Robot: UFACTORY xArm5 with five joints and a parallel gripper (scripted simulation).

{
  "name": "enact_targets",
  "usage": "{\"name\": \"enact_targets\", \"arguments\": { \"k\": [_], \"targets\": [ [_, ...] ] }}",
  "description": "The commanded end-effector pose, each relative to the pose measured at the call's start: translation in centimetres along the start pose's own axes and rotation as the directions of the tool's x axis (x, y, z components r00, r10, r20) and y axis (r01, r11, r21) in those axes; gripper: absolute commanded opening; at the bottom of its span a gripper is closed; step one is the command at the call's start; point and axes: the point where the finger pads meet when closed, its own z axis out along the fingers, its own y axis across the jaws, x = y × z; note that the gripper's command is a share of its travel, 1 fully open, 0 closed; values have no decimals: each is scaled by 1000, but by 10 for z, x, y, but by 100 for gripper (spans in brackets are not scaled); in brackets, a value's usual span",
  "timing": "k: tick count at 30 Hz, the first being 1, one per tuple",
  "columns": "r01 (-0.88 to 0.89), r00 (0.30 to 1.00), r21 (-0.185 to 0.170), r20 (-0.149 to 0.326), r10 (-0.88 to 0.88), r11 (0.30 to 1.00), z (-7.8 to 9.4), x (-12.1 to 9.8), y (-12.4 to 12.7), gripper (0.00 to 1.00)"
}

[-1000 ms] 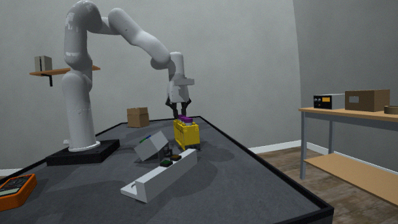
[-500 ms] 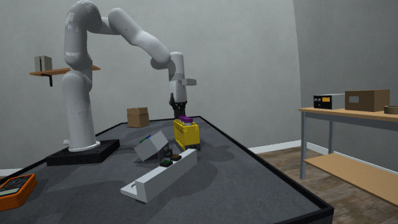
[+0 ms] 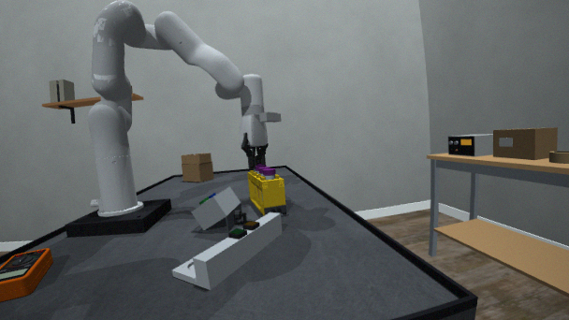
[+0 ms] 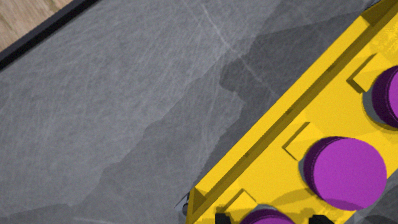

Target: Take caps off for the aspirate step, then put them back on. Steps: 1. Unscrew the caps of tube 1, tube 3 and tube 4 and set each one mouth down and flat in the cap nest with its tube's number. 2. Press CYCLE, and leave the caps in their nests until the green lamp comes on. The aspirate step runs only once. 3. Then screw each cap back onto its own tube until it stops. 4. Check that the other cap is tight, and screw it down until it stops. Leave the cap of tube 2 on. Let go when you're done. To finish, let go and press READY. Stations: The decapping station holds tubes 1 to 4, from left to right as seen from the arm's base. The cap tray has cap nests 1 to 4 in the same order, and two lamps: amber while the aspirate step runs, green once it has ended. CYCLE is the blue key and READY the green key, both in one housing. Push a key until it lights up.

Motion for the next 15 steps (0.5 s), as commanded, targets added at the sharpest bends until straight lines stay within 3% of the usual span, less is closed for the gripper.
{"name": "enact_targets", "arguments": {
  "k": [1,4,6,10,15],
  "targets": [
    [-276,961,6,6,276,961,-1,1,-1,46],
    [-308,951,6,6,308,951,-1,1,-1,46],
    [-473,881,5,8,473,881,-1,1,-1,46],
    [-623,782,3,8,623,782,-1,1,-1,46],
    [-796,606,1,9,796,606,-1,1,-1,46]
  ]
}}
